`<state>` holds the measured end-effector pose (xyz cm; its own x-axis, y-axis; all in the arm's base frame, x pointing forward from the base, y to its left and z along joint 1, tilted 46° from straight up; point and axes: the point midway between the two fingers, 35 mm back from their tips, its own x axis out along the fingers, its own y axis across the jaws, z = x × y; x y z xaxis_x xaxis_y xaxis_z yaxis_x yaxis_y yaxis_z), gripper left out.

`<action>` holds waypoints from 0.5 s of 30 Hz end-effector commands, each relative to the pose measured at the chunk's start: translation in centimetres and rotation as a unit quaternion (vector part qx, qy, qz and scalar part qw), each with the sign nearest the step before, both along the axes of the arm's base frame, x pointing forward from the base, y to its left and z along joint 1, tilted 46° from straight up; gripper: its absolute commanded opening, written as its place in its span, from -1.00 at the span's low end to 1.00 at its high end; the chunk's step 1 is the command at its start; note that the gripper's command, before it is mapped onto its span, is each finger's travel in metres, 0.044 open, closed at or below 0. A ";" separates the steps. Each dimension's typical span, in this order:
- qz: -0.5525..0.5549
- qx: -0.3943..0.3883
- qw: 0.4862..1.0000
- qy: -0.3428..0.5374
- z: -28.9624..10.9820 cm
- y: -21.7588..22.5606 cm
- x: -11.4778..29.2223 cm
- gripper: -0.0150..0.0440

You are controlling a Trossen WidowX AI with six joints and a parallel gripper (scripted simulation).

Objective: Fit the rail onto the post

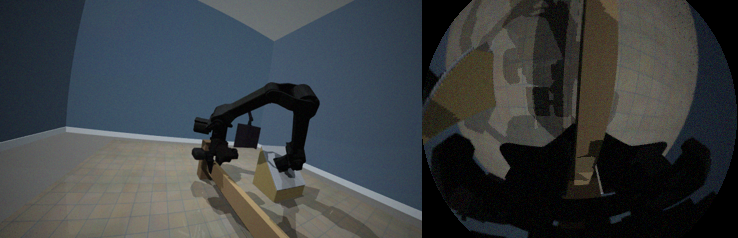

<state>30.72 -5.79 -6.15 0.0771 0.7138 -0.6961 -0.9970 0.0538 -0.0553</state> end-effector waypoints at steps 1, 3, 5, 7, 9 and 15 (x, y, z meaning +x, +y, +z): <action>-0.003 -0.002 1.000 -0.005 0.1 -0.5 0.2 -0.49; -0.003 -0.002 1.000 -0.005 0.0 -0.5 0.2 -0.49; -0.003 -0.002 1.000 -0.005 0.0 -0.6 0.2 -0.49; -0.003 -0.002 1.000 -0.005 -0.1 -0.6 0.2 -0.49; -0.003 -0.002 1.000 -0.005 -0.1 -0.6 0.2 -0.49; -0.003 -0.002 1.000 -0.005 -0.2 -0.7 0.2 -0.49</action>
<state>30.72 -6.06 -6.41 0.0772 0.7137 -0.6961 -0.9970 0.0539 -0.0554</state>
